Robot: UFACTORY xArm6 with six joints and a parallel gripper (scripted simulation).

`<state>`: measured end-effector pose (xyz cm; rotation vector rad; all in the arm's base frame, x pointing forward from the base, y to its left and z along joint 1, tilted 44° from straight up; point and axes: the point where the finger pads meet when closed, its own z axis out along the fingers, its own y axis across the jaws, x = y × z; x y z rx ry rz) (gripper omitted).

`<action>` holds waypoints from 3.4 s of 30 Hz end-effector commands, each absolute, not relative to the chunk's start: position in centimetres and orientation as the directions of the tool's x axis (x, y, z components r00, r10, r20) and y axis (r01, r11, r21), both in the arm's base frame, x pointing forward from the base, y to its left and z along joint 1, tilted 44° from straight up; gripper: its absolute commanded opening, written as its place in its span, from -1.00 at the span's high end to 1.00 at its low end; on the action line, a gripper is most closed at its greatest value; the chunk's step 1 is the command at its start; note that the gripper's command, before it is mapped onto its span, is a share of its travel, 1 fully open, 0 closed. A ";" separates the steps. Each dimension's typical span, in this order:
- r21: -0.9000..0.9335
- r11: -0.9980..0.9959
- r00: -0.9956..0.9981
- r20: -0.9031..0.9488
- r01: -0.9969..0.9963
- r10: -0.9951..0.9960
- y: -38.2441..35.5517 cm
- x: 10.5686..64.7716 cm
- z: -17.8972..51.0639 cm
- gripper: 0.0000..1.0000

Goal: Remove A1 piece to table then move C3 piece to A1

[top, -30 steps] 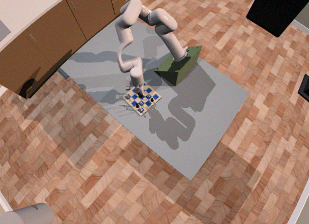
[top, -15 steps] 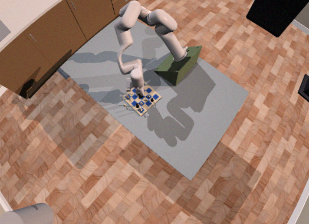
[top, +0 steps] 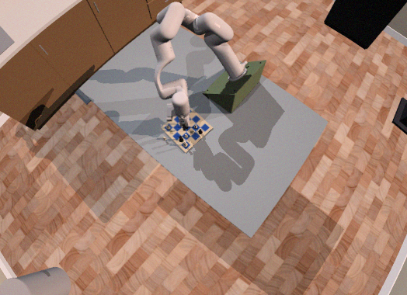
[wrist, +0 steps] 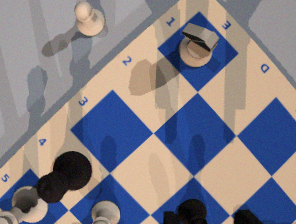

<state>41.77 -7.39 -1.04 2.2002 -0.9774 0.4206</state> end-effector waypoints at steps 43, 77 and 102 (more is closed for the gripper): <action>0.454 -0.485 0.664 0.532 -0.747 -0.525 -7.4 41.9 -1.0 0.29; 0.454 -0.485 0.664 0.532 -0.747 -0.525 -7.4 42.0 -1.0 0.29; 0.454 -0.485 0.664 0.532 -0.747 -0.525 -8.0 42.0 -1.6 0.29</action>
